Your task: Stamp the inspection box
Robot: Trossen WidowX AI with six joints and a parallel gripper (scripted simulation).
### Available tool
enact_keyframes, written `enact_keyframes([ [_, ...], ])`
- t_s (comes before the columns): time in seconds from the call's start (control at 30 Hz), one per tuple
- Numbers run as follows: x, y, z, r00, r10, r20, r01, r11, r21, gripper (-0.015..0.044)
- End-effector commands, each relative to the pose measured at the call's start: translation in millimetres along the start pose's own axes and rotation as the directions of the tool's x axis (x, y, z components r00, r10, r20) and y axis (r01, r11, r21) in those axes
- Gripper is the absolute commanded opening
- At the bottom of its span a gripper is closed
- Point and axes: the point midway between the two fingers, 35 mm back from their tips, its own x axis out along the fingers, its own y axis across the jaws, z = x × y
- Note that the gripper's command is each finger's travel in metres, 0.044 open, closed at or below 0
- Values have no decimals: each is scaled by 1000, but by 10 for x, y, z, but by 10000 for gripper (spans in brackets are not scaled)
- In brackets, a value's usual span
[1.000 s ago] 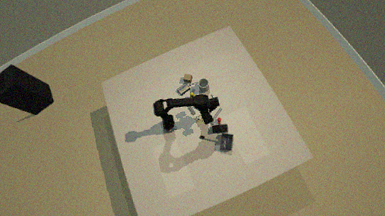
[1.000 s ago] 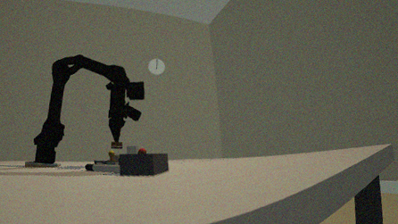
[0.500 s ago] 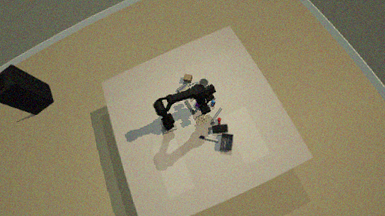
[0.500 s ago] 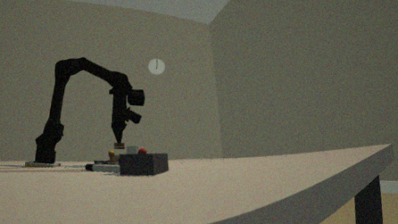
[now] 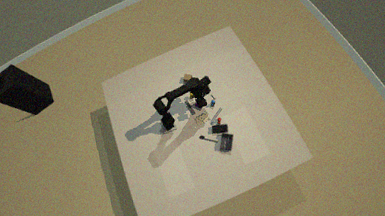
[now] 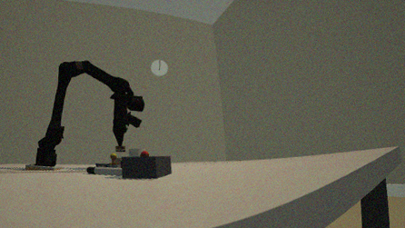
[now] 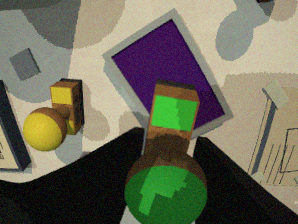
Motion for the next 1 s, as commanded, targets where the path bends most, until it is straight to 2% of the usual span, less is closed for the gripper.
enact_keyframes([
  [0.0, 20, 1, 2, 1000, -6, 0, 6, 1000, 8, 0],
  [0.97, 213, 7, 12, 1000, -6, 0, 6, 1000, 5, 0],
])
